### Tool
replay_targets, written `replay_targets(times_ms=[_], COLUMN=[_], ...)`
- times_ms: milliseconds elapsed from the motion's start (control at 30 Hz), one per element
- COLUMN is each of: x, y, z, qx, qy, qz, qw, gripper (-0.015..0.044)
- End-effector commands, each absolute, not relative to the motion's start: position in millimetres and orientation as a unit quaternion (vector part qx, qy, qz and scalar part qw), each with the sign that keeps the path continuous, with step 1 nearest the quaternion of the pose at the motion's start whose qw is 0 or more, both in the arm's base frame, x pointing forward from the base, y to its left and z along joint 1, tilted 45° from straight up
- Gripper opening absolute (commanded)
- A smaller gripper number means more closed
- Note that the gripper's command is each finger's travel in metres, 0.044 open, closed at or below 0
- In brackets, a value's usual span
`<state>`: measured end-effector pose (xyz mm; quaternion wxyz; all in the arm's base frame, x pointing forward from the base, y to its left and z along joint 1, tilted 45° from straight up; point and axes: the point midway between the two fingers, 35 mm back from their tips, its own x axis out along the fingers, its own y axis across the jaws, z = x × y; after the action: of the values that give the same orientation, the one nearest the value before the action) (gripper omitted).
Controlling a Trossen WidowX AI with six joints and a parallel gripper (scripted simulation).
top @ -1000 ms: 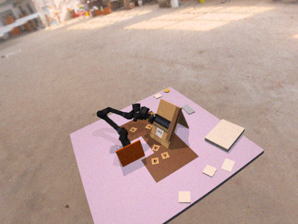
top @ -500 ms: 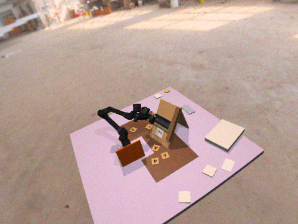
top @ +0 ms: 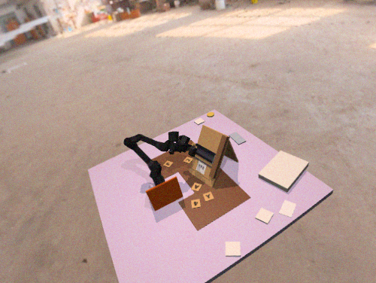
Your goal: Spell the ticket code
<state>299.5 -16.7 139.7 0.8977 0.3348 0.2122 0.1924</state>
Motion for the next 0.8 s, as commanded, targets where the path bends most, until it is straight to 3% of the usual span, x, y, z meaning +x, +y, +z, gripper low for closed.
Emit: replay_targets(times_ms=[0,767], x=[299.8,302.1], y=[-17.5,-25.0], z=[138.0,131.2], qx=[0.334,0.333], qy=[0.212,0.212], qz=[0.194,0.194], qw=[0.898,0.898], gripper=[0.0000,0.0000])
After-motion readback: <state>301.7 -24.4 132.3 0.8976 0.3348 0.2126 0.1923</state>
